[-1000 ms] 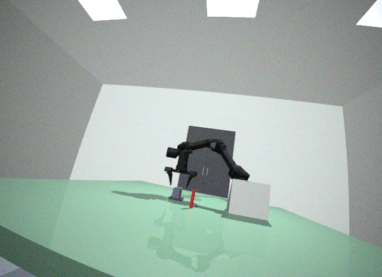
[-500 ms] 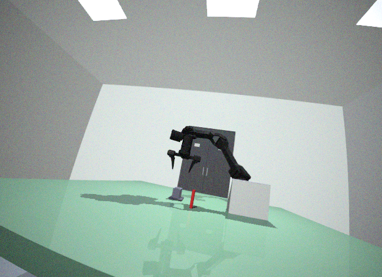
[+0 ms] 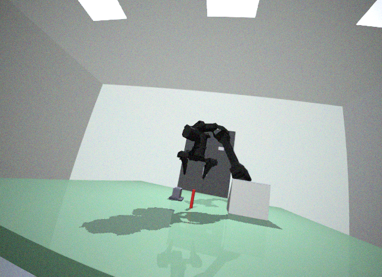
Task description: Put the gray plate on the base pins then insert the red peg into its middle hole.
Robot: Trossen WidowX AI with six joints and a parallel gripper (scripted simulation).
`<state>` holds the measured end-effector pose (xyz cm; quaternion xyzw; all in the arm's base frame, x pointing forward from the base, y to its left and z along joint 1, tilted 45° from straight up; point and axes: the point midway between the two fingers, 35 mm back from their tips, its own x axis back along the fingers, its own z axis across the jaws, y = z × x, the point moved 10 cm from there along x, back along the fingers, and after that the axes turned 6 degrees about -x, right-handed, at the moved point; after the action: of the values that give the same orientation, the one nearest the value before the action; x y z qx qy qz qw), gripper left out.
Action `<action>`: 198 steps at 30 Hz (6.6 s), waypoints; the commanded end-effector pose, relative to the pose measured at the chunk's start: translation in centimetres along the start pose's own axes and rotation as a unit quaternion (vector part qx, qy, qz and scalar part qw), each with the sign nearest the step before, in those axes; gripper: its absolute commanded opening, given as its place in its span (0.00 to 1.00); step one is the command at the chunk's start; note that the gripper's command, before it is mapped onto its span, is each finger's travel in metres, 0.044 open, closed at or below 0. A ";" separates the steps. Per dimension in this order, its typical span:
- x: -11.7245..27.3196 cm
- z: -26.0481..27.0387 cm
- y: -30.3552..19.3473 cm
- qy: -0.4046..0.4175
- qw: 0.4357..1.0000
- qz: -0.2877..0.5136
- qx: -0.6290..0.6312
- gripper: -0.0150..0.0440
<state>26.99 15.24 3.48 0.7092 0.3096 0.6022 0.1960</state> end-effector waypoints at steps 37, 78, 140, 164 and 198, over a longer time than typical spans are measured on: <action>-7.8 -0.8 0.1 -0.012 1.000 -0.007 0.006 1.00; -9.4 -0.9 0.2 -0.012 1.000 -0.008 0.006 0.25; -1.6 3.2 7.9 -0.009 1.000 0.003 0.014 0.25; -1.6 4.1 14.6 -0.006 1.000 0.001 0.004 0.25; -1.7 3.8 20.4 -0.012 1.000 -0.012 0.005 0.25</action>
<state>34.70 -0.45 14.56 0.7146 0.3155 0.5903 0.2036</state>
